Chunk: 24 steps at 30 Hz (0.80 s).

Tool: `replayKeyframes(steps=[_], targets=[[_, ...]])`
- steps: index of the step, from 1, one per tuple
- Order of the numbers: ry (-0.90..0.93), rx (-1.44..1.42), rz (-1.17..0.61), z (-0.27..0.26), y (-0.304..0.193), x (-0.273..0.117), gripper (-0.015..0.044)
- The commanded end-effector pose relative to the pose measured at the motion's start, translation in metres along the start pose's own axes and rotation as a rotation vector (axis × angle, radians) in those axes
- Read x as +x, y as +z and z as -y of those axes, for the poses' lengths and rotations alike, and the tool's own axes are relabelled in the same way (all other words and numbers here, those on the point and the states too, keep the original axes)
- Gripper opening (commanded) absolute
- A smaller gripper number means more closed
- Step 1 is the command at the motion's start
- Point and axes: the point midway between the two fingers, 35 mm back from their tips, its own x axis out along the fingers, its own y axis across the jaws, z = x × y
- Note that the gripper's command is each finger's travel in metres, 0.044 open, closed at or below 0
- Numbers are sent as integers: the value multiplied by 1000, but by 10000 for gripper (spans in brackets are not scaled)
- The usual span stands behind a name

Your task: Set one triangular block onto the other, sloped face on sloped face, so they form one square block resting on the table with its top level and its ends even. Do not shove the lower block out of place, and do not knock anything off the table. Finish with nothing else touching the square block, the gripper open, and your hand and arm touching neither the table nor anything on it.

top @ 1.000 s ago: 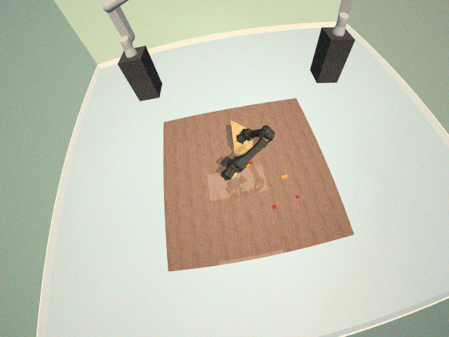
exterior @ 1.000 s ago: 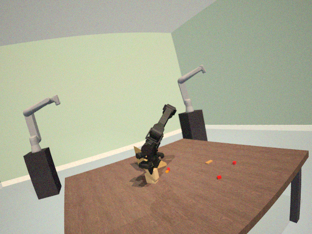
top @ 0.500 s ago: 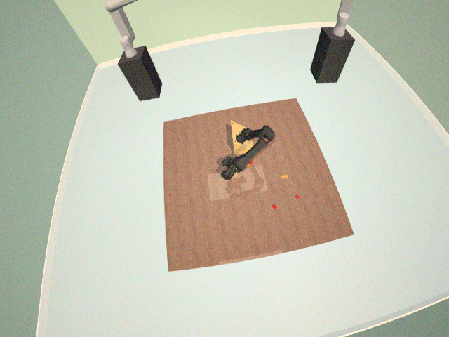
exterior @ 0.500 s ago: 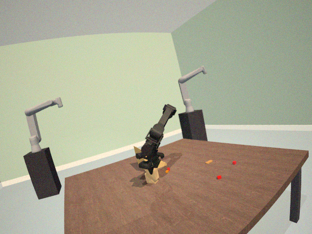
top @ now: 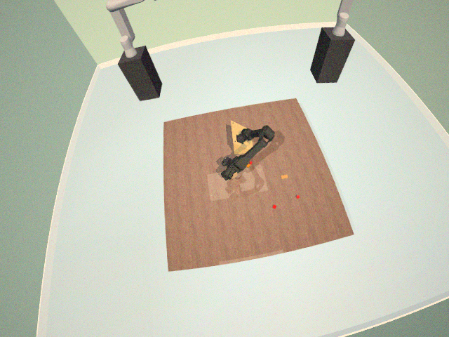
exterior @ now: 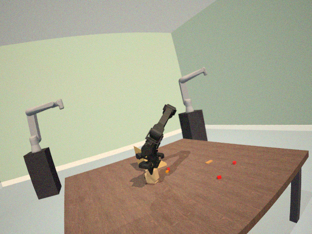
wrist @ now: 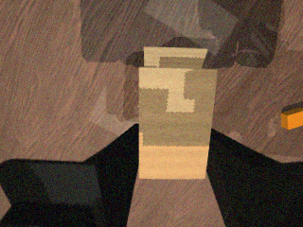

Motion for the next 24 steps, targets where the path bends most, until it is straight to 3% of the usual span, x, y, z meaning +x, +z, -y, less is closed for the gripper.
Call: replayKeyframes(steps=[1, 24], targets=[[-5, 6, -3, 1, 1, 4, 0], [-6, 6, -3, 1, 4, 18, 0]])
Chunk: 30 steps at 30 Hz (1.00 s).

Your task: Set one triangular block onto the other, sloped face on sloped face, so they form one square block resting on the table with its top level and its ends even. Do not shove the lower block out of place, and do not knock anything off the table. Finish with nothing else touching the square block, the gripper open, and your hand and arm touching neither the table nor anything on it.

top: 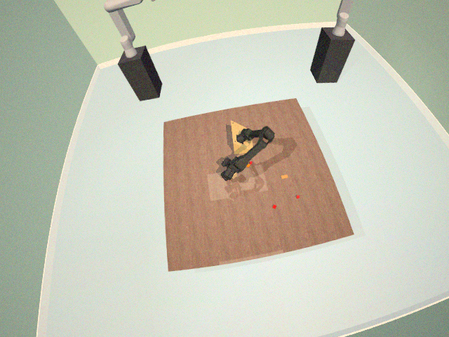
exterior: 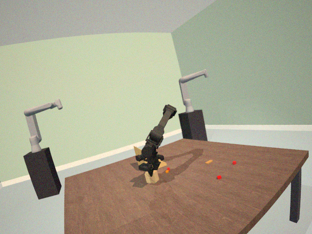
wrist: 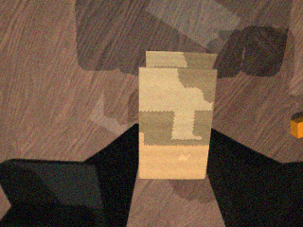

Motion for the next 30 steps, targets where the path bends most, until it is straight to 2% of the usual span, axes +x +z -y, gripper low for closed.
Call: replayKeyframes(steps=[1, 30], targets=[[-13, 11, 1, 3, 3, 6, 0], [-15, 12, 2, 3, 4, 10, 0]])
